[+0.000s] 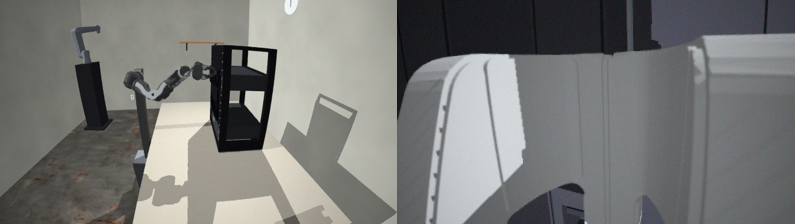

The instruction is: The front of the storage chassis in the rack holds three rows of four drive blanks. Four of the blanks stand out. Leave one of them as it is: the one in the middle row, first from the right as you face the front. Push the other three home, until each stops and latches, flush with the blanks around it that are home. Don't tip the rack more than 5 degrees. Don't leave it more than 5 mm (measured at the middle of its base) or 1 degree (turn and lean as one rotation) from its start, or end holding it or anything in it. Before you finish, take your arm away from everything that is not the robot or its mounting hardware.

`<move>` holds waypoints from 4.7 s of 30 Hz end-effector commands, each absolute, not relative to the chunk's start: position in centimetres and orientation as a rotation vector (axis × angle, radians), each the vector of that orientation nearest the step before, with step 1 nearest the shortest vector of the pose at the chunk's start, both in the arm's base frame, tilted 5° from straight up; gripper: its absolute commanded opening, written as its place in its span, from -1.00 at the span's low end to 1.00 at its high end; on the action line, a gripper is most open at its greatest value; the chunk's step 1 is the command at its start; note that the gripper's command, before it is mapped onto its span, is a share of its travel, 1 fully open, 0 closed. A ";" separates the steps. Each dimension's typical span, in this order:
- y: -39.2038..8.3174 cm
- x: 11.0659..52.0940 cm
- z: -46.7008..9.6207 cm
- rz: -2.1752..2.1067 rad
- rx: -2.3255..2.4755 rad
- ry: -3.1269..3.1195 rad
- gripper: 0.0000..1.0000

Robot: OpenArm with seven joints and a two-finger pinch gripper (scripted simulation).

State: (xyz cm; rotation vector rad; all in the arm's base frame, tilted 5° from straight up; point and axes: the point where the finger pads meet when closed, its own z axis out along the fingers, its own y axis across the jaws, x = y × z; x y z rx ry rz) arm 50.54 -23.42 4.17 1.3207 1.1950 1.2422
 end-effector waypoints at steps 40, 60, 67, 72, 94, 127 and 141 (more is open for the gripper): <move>-23.6 51.1 5.7 1.259 1.285 1.164 -1.00; -23.6 51.1 5.7 1.259 1.285 1.164 -1.00; -23.6 51.2 5.7 1.259 1.285 1.164 -1.00; -23.6 51.3 5.9 1.259 1.285 1.164 -1.00; -23.6 51.3 5.9 1.259 1.285 1.164 -1.00; -23.5 41.9 6.1 1.258 1.281 1.160 -1.00; -23.5 40.3 6.1 1.258 1.282 1.160 -1.00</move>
